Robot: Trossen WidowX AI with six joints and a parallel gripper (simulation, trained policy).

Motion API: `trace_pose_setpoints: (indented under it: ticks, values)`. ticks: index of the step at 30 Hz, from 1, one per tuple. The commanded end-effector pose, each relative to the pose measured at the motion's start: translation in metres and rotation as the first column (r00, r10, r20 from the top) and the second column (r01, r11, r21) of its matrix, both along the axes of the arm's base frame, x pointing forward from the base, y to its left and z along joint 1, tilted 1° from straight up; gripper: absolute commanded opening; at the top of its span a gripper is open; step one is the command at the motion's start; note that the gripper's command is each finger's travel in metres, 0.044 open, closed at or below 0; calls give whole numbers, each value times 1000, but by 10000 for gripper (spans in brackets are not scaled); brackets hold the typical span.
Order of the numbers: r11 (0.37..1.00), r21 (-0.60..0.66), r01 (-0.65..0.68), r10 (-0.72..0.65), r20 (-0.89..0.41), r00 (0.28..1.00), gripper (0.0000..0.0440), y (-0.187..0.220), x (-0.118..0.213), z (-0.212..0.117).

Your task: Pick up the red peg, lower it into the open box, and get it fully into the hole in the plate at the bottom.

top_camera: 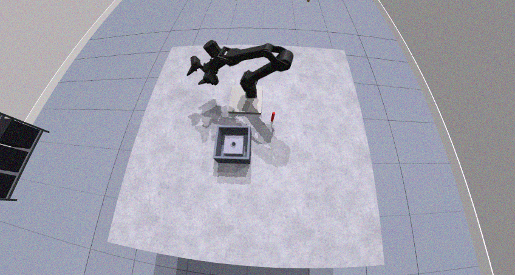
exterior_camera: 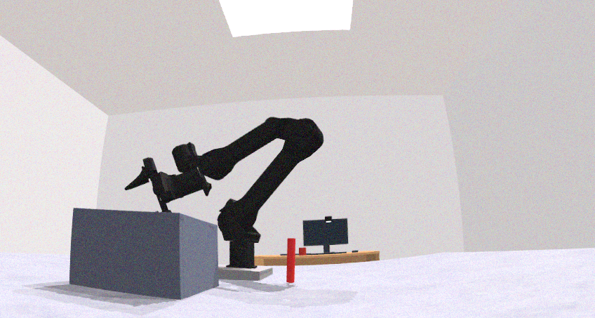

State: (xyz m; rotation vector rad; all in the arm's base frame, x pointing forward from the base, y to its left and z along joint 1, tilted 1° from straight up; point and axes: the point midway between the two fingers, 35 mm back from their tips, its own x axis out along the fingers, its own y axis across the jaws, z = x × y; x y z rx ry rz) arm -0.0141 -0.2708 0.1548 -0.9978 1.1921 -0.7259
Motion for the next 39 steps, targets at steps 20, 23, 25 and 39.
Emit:
trace_pose_setpoints:
  ticks: [20, 23, 25, 39]
  values:
    - [948, 285, -142, 5, 432, 902, 440, 15, 139, 50]
    - [921, 355, -161, -32, 481, 876, 440, 26, 158, 53]
    - [899, 403, -174, -61, 507, 860, 440, 35, 171, 54]
    - [664, 719, -205, -338, 533, 776, 440, 122, 237, 57]
